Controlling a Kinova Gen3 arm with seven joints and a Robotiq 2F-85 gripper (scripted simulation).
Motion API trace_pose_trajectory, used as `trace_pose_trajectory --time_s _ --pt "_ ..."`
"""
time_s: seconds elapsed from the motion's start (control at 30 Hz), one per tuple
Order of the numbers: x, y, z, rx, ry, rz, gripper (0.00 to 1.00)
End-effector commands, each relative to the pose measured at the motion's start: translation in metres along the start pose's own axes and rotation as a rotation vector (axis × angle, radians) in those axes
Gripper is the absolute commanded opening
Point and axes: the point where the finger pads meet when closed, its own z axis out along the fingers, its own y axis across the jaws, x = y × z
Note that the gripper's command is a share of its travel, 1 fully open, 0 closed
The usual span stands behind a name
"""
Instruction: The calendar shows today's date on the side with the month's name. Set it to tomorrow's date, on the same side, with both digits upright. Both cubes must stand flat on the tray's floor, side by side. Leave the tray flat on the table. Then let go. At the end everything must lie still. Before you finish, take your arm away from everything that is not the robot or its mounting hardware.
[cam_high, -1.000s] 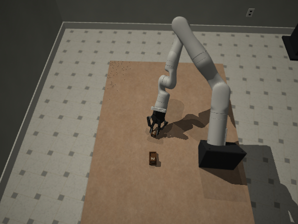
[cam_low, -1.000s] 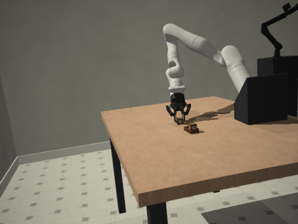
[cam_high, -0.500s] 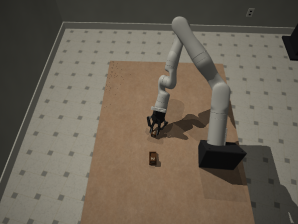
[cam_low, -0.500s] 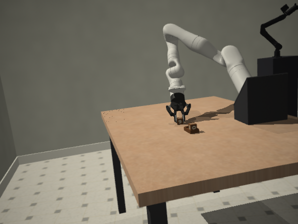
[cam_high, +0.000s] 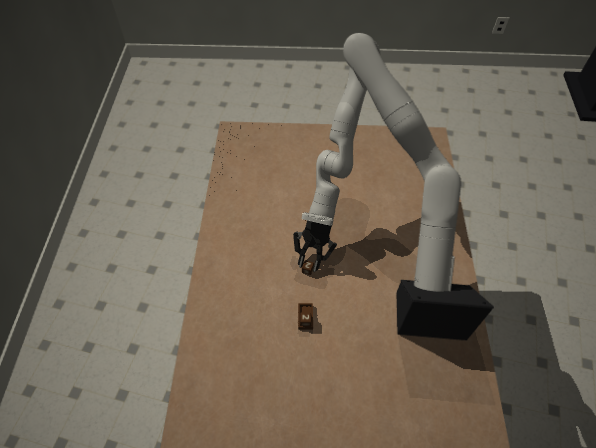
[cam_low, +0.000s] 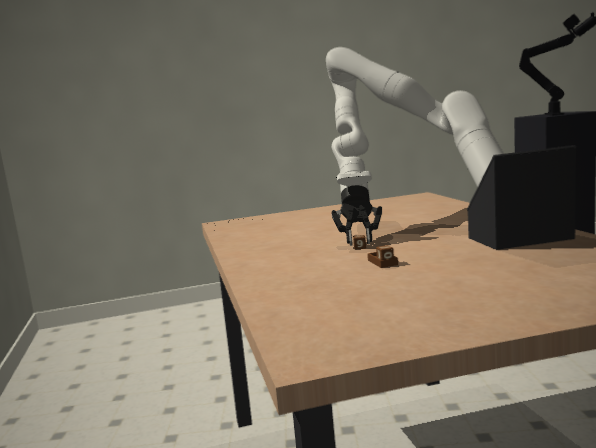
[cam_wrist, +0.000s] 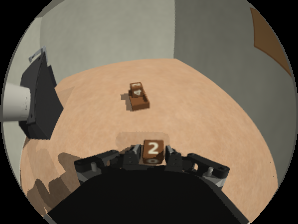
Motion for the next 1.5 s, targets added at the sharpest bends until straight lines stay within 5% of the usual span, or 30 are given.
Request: trace_pose_trajectory --time_s 0.0,0.07,0.1,0.9,1.47 --pt "0.001 0.0 0.0 -0.001 0.001 -0.001 0.46" --pt "0.001 0.0 0.0 -0.001 0.001 -0.001 0.46" --pt "0.001 0.0 0.0 -0.001 0.001 -0.001 0.67" --pt "0.002 0.0 -0.001 -0.001 0.001 -0.001 0.67" --pt "0.025 0.0 -0.025 -0.001 0.001 -0.001 0.67"
